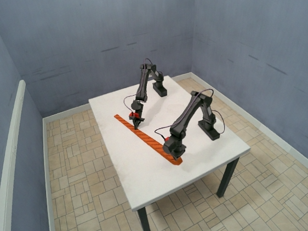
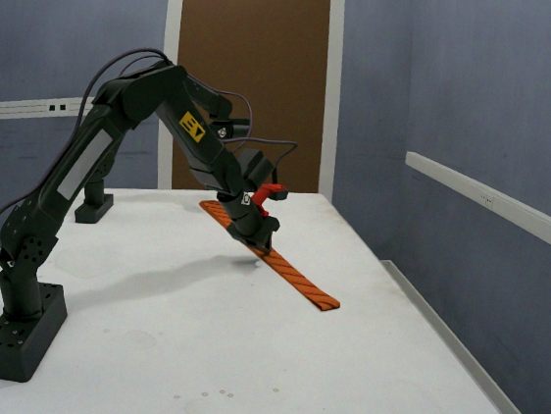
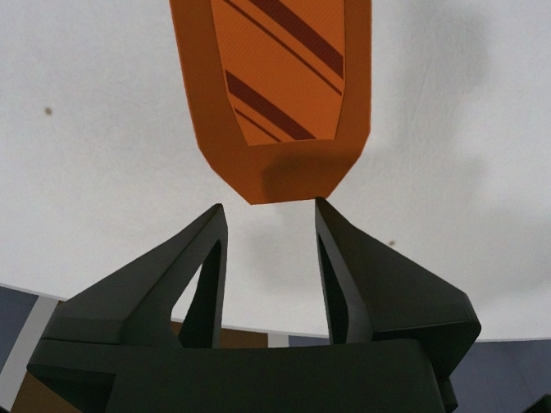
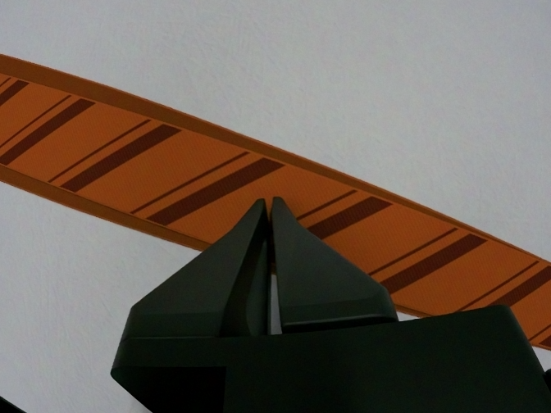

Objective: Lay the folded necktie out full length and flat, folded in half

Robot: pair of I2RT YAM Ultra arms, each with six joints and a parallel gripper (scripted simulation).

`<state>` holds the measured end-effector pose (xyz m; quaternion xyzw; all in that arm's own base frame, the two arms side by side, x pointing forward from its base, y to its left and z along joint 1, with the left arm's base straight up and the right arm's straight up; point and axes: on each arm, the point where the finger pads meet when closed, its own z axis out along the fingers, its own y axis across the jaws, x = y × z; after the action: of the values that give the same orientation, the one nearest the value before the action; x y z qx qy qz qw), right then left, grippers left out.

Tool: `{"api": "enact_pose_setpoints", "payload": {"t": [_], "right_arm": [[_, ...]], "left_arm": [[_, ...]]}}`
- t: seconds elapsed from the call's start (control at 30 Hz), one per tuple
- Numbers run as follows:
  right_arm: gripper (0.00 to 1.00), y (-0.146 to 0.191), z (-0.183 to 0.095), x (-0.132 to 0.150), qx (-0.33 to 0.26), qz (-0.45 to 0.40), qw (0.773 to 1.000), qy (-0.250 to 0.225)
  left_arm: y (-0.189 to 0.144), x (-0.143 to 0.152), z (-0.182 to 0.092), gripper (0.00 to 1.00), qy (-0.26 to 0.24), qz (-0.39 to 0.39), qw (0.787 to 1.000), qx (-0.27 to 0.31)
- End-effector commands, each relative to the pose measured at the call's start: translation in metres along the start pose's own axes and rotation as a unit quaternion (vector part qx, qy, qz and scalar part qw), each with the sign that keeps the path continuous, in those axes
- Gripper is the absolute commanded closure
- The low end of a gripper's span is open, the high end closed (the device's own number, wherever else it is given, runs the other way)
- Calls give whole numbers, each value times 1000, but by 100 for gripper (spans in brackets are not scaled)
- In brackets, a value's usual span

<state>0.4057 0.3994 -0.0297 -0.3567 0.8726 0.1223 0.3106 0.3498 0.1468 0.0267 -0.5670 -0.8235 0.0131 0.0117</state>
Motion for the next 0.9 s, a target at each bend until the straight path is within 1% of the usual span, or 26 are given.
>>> {"api": "enact_pose_setpoints", "payload": {"t": [0.0,0.63,0.87], "right_arm": [[96,1,-1,-2,-4,2,1000,-9],[96,1,-1,-2,-4,2,1000,-9],[96,1,-1,-2,-4,2,1000,-9]], "left_arm": [[5,1,-24,62,-2,2,1000,-17],[5,1,-26,62,-2,2,1000,-17],[4,2,-31,62,-2,2,1000,-17]]}}
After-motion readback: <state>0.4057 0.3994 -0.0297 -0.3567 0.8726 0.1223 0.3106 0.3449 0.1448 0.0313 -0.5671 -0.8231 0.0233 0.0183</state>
